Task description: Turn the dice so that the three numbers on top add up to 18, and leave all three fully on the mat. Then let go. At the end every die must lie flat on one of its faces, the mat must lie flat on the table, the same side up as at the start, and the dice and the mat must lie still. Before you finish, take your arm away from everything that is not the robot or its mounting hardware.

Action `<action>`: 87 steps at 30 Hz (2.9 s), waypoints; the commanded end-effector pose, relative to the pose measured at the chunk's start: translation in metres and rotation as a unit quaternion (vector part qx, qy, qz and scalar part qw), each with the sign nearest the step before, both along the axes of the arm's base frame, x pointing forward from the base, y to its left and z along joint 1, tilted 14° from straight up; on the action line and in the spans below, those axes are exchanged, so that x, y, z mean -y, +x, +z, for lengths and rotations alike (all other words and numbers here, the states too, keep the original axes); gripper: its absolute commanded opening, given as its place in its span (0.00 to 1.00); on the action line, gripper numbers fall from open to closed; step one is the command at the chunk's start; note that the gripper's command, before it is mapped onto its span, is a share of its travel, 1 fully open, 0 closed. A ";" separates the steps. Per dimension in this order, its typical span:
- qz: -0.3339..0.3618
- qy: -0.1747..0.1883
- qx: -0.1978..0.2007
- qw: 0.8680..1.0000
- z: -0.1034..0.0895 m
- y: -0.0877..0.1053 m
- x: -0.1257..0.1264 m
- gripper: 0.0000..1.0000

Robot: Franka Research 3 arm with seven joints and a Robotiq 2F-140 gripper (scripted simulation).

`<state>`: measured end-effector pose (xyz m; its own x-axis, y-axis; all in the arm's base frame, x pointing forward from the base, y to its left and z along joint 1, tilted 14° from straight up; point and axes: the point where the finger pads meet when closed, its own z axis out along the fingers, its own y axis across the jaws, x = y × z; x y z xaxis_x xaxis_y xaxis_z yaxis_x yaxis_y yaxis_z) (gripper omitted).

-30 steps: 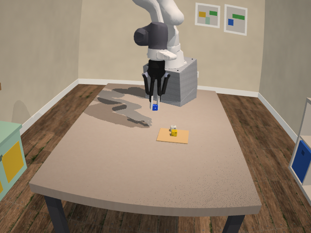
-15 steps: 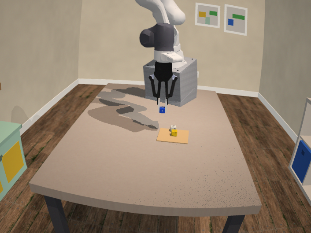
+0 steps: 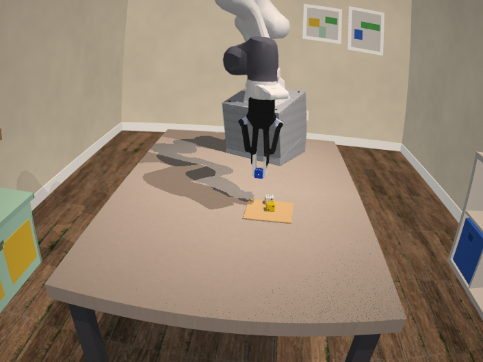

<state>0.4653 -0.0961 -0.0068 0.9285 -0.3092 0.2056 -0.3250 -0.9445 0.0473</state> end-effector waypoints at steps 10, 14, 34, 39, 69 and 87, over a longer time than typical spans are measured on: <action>-0.144 0.014 0.026 0.989 -0.003 0.011 -0.017 0.13; -0.172 0.019 0.029 0.985 -0.003 0.014 -0.023 0.13; -0.303 0.045 0.045 0.951 -0.007 0.030 -0.054 0.13; -0.334 0.051 0.049 0.940 -0.008 0.033 -0.062 0.13; -0.520 0.086 0.071 0.847 -0.014 0.050 -0.114 0.13; -0.624 0.106 0.085 0.770 -0.019 0.057 -0.148 0.13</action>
<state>0.5217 0.0483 -0.0239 0.0050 -0.9927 0.1207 -0.9847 -0.0259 -0.1721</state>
